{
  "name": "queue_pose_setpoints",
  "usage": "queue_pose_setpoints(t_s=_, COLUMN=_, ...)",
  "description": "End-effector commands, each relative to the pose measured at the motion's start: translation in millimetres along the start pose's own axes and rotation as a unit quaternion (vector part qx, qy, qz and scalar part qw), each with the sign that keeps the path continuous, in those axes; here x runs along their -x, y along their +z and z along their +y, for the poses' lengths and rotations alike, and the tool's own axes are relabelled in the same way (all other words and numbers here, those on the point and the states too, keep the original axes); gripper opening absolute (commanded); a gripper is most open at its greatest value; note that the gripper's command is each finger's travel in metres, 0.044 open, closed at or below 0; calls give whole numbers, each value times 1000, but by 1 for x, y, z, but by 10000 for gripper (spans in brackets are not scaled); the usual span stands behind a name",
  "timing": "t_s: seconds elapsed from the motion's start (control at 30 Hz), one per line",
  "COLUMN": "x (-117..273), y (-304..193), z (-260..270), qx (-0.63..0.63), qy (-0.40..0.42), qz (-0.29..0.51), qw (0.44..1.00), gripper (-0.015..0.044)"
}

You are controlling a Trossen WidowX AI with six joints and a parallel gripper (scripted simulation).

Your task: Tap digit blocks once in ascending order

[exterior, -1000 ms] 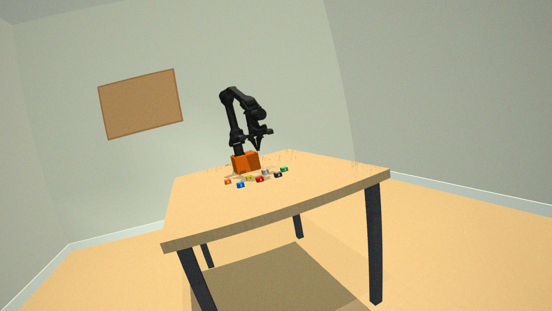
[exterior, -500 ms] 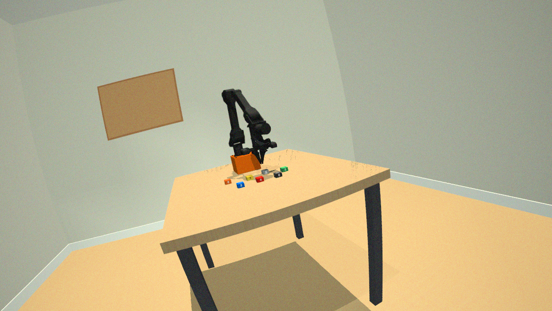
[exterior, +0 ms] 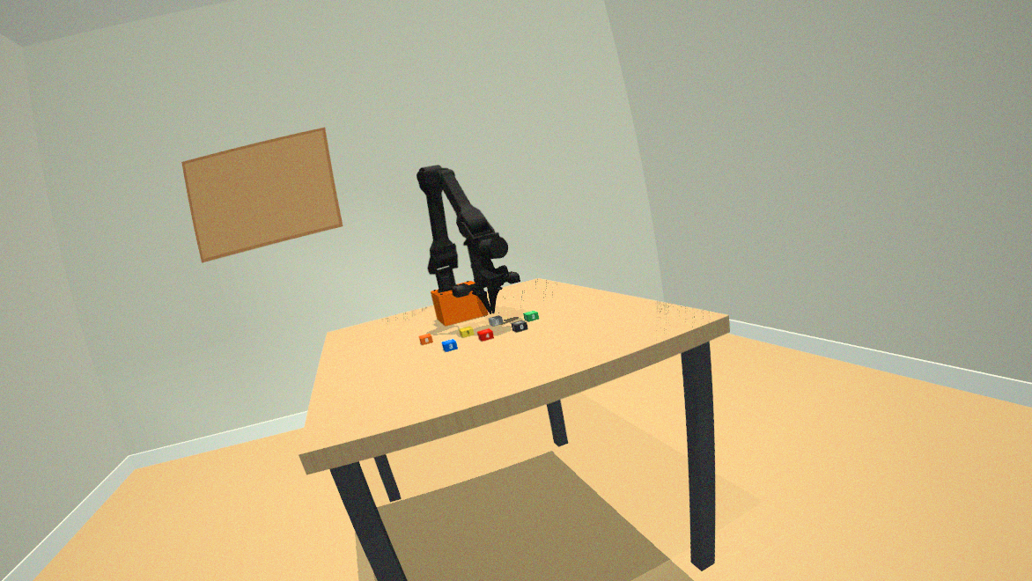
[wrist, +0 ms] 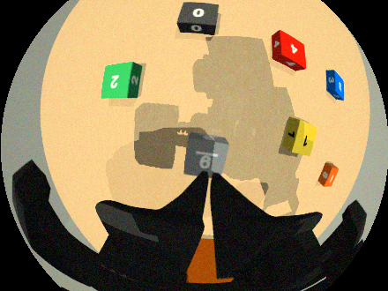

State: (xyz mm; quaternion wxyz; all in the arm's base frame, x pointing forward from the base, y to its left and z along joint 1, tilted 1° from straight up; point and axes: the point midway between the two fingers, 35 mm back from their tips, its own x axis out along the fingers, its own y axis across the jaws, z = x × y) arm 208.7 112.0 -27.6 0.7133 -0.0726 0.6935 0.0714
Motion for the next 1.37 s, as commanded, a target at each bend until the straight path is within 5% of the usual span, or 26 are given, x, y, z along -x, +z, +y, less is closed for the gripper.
queue_pose_setpoints(t_s=0.0, x=-9, y=-1, z=-1, qx=-2, qy=-2, qz=2, qw=1000, gripper=20)
queue_pose_setpoints(t_s=0.37, x=-16, y=-2, z=-1, qx=-2, qy=-2, qz=2, qw=1000, gripper=20)
queue_pose_setpoints(t_s=0.67, x=14, y=-1, z=-1, qx=-2, qy=-2, qz=2, qw=1000, gripper=20)
queue_pose_setpoints(t_s=1.13, x=97, y=19, z=134, qx=-3, qy=4, qz=1, qw=1000, gripper=387)
queue_pose_setpoints(t_s=1.33, x=97, y=19, z=134, qx=-3, qy=4, qz=1, qw=1000, gripper=400)
